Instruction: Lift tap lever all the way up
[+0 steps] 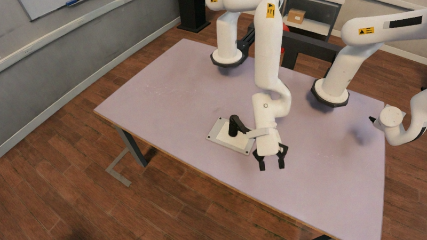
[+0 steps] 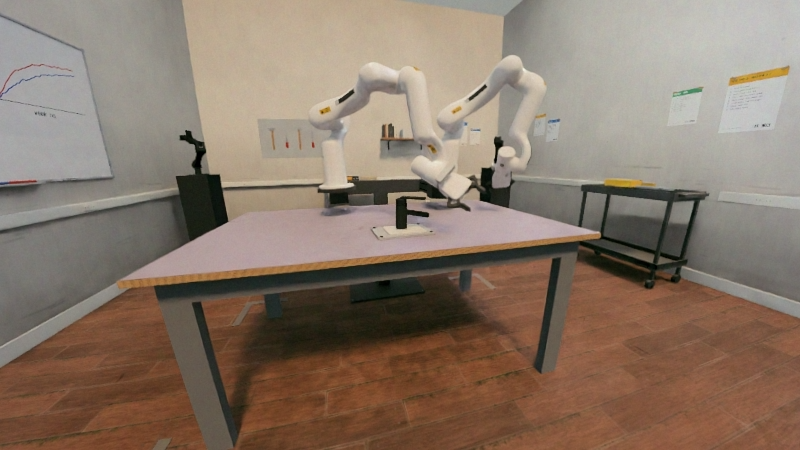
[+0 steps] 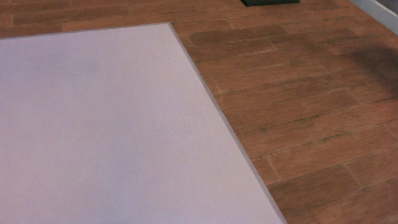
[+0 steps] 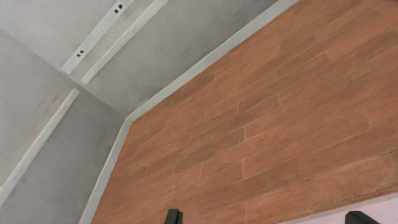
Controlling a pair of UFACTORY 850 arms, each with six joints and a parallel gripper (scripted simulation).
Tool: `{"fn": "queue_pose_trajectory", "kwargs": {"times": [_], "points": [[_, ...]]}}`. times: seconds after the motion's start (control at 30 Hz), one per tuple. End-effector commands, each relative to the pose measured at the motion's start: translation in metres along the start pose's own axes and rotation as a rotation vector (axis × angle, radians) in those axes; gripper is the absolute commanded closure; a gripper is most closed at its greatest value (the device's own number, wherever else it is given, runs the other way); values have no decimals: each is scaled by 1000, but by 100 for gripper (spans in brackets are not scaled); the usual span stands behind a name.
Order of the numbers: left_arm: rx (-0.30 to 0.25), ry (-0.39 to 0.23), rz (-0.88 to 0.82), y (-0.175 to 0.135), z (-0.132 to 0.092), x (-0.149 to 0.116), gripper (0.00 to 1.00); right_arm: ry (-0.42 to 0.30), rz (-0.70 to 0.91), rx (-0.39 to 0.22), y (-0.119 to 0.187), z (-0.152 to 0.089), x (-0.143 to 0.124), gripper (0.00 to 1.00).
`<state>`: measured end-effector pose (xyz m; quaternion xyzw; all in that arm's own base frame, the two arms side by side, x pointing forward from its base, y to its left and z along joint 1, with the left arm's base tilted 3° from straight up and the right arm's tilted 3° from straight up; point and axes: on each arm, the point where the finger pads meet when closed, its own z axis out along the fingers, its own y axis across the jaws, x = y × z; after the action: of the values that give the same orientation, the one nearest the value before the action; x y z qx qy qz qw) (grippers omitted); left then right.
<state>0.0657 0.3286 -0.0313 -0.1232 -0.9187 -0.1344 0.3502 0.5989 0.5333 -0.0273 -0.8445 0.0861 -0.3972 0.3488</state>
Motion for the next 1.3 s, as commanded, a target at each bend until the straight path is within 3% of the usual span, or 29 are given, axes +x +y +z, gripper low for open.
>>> {"fn": "queue_pose_trajectory", "kwargs": {"times": [0.0,0.8,1.1,1.27], "points": [[-1,0,-1,0,0,0,0,2,0,2,-2,0,1,0],[-1,0,-1,0,0,0,0,3,1,-1,0,0,4,0],[-1,0,-1,0,0,0,0,8,3,-19,6,1,19,0],[-1,0,-1,0,0,0,0,15,7,-46,17,0,41,0]]}}
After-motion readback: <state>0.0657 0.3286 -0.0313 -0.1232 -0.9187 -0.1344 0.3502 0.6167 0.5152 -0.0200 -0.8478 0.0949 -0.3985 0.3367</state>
